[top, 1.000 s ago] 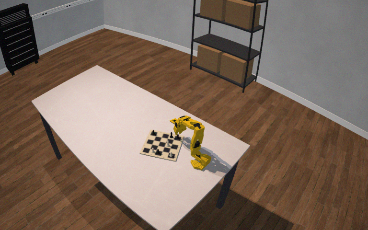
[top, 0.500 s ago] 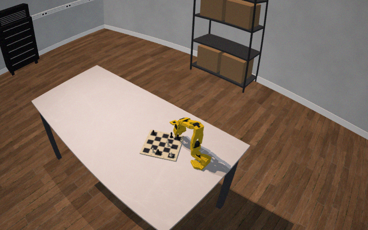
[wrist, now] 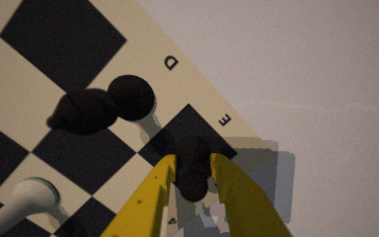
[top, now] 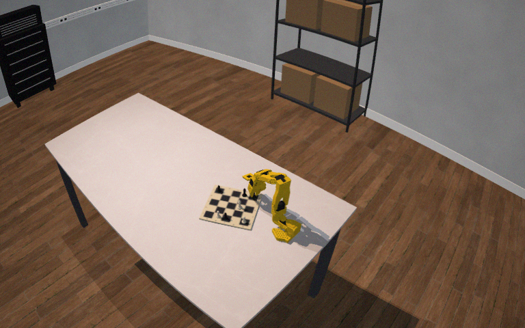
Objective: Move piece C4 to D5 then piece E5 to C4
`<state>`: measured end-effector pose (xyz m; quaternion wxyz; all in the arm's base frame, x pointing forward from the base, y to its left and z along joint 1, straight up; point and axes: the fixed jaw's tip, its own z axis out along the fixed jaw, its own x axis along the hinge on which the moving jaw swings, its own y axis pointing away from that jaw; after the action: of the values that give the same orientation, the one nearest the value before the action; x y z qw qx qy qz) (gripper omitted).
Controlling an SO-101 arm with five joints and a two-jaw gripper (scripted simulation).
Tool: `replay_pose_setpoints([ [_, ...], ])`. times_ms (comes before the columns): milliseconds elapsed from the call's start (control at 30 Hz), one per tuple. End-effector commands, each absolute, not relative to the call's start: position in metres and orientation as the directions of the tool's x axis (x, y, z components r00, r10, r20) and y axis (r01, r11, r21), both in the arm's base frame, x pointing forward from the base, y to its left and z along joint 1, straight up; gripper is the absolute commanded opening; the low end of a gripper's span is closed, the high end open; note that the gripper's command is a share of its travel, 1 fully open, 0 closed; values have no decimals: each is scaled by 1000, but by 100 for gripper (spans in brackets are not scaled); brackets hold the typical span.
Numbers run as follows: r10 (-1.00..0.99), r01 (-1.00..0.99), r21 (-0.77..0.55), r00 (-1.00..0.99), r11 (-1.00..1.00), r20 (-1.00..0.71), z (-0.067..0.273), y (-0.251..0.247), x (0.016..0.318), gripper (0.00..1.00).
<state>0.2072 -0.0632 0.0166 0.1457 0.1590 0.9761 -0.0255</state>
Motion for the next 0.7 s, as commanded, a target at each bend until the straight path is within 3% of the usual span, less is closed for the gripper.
replay_pose_setpoints([
  [0, 317, 330, 0, -906, 944, -281, 12, -63, 204, 9],
  [667, 316, 330, 0, -906, 944, -282, 15, -64, 205, 9],
])
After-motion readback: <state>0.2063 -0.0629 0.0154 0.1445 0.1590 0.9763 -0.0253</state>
